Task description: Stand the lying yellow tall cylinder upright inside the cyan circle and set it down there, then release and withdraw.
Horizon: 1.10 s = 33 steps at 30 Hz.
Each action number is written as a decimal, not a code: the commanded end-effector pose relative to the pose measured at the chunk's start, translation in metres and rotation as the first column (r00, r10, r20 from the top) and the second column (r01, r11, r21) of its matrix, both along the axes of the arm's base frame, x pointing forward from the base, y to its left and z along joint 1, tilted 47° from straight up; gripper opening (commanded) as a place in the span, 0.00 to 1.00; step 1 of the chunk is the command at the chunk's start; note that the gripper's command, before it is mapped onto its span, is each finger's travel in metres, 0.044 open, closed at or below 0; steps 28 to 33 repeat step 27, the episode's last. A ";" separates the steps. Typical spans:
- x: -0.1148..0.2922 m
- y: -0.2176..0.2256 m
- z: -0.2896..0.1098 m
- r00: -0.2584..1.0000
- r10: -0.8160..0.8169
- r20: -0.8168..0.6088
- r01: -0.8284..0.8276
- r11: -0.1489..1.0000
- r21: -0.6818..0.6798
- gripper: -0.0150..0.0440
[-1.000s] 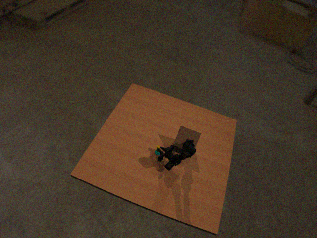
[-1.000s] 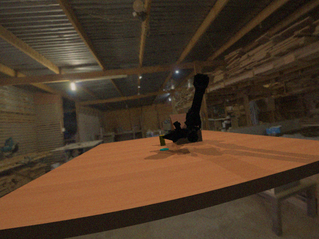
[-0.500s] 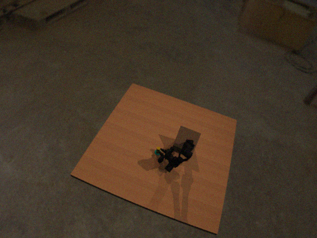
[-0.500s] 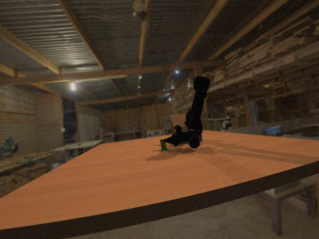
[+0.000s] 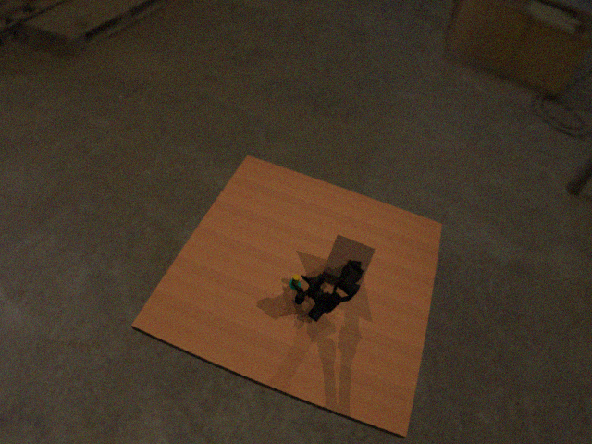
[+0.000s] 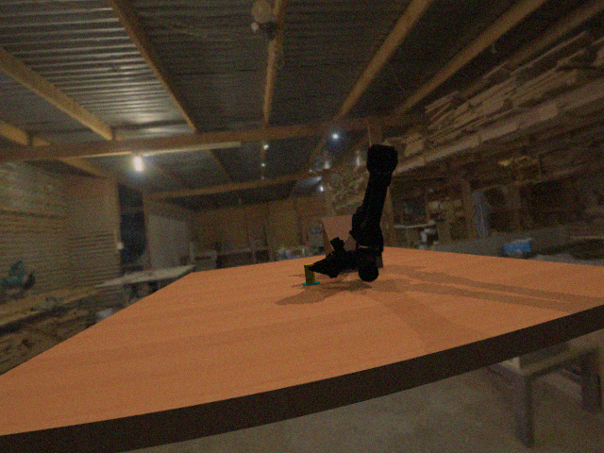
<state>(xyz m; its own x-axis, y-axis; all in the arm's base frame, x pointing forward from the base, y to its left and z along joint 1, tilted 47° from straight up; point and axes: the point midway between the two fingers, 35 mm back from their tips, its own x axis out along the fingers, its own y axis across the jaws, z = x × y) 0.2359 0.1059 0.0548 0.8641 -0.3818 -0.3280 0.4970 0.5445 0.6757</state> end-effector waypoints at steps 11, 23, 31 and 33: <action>0.000 -0.008 0.011 1.000 -0.005 0.002 0.005 1.000 0.003 0.93; -0.003 -0.037 0.041 1.000 -0.008 0.003 0.008 1.000 0.009 0.93; -0.005 -0.047 0.049 1.000 -0.007 0.007 0.007 1.000 0.009 0.93; -0.005 -0.047 0.049 1.000 -0.007 0.007 0.007 1.000 0.009 0.93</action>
